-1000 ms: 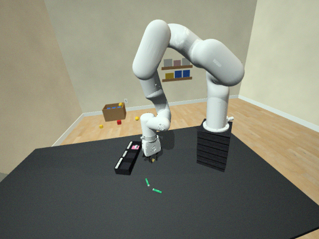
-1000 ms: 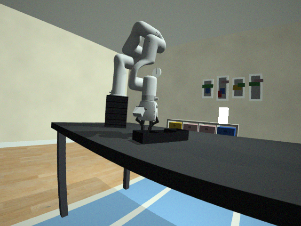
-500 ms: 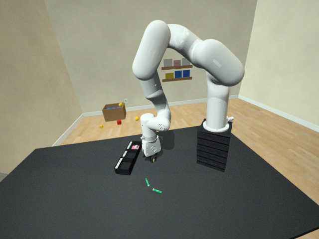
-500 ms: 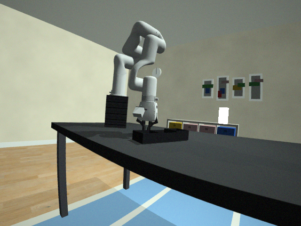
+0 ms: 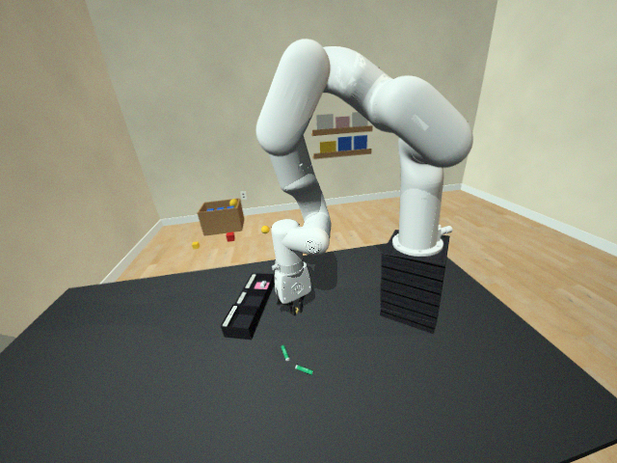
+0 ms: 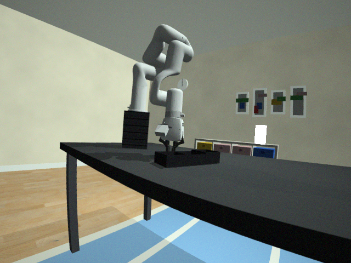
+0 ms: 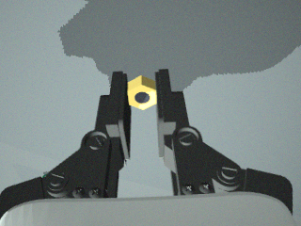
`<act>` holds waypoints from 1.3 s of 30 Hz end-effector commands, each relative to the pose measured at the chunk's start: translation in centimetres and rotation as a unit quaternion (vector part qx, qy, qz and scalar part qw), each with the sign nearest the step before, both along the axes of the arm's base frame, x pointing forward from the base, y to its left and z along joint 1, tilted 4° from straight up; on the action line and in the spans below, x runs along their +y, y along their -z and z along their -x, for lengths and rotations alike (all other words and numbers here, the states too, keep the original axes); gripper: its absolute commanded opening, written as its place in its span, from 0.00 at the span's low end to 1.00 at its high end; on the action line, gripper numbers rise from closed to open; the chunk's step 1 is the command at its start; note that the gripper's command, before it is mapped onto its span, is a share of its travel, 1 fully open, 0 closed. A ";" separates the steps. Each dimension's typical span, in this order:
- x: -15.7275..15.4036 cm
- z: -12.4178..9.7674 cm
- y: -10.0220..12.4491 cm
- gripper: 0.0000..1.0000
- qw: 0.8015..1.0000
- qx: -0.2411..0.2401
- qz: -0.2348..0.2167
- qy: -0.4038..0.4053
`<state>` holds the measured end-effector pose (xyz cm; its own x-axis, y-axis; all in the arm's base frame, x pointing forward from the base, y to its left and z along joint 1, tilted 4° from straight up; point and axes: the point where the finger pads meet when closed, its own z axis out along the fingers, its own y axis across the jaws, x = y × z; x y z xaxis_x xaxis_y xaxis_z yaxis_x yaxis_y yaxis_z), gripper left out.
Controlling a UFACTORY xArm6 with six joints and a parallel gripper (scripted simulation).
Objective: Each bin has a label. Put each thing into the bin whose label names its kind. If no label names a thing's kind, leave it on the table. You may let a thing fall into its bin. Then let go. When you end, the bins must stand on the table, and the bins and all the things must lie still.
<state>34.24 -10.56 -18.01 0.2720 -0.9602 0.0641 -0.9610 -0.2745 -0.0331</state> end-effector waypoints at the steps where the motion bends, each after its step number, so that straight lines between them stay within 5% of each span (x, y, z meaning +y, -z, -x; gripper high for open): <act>1: 0.0 -0.1 -0.1 0.00 1.000 -0.001 0.000 0.000; 13: 0.0 -0.1 -0.1 0.00 1.000 -0.001 0.000 0.000; 33: 0.3 0.2 -6.0 0.00 1.000 -0.001 0.000 0.000; 39: 0.3 0.2 -6.0 0.00 1.000 -0.001 0.000 0.000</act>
<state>33.98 -10.25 -12.16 0.2720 -0.9603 0.0619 -0.9608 -0.2745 -0.0377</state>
